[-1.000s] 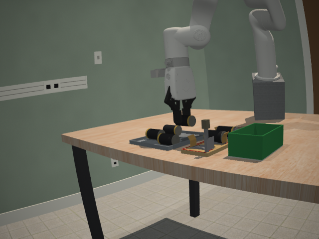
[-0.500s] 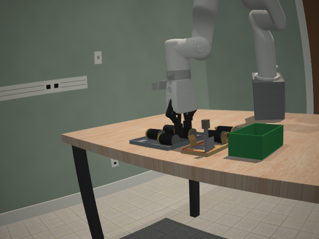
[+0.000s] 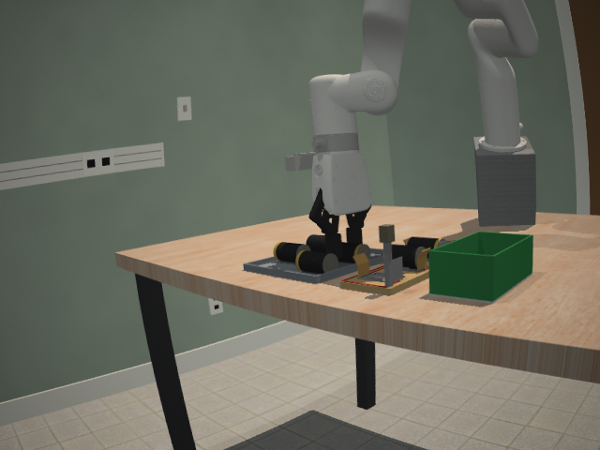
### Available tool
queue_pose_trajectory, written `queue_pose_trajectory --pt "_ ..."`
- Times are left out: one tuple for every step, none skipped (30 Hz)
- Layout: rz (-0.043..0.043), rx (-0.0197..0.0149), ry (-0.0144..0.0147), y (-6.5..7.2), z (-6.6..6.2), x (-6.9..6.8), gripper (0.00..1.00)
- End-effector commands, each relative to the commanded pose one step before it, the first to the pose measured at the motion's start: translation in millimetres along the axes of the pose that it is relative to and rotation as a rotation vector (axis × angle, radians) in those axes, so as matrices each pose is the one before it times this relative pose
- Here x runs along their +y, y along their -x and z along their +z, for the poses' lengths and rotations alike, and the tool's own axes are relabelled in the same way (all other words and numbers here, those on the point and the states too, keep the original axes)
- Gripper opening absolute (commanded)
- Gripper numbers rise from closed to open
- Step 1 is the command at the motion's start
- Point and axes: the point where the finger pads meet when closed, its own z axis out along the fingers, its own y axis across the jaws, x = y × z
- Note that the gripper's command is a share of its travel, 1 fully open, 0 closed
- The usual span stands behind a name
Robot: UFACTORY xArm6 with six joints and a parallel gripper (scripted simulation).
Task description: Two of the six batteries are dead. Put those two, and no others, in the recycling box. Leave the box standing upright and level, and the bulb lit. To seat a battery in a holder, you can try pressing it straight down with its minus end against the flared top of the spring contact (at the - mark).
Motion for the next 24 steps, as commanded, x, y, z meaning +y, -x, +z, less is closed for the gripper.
queue_pose_trajectory --pt "-0.00019 0.00082 -0.00295 -0.28 -0.92 -1.35 0.51" --pt "0.00000 0.00000 0.00000 0.00 0.00 0.00 0.51" --pt "0.00000 0.00000 0.00000 0.00 0.00 0.00 0.51" --pt "0.00000 0.00000 0.00000 0.00 0.00 0.00 0.51" --pt "0.00000 0.00000 0.00000 0.00 0.00 0.00 0.51" --pt "0.00000 0.00000 0.00000 0.00 0.00 0.00 0.51" --pt "0.00000 0.00000 0.00000 0.00 0.00 0.00 0.51" --pt "0.00000 0.00000 0.00000 0.00 0.00 0.00 0.51" --pt "0.00000 0.00000 0.00000 0.00 0.00 0.00 0.51" --pt "0.00000 0.00000 0.00000 0.00 0.00 0.00 0.51" --pt "0.00000 0.00000 0.00000 0.00 0.00 0.00 0.51" --pt "0.00000 0.00000 0.00000 0.00 0.00 0.00 0.51" --pt "0.00000 0.00000 0.00000 0.00 0.00 0.00 0.51" --pt "0.00000 0.00000 0.00000 0.00 0.00 0.00 0.51" --pt "0.00000 0.00000 0.00000 0.00 -0.04 0.00 0.51" --pt "0.00000 0.00000 0.00000 0.00 -0.25 0.00 0.51" --pt "0.00000 -0.00001 0.00000 0.00 -0.63 -0.01 0.51" --pt "0.00000 -0.00001 0.00000 0.00 -1.12 0.00 0.51" --pt "0.00000 0.00000 0.00000 0.00 -1.67 0.00 0.51" --pt "0.00000 0.00000 0.00000 0.00 -2.26 0.00 0.51" --pt "0.00000 0.00000 0.00000 0.00 -2.85 0.00 0.51" --pt "0.00000 -0.00001 0.00000 0.00 -3.40 0.00 0.51" --pt "0.00000 0.00001 0.00000 0.00 -3.88 0.00 0.51" --pt "0.00000 0.00001 0.00001 0.00 -4.28 0.01 0.51"
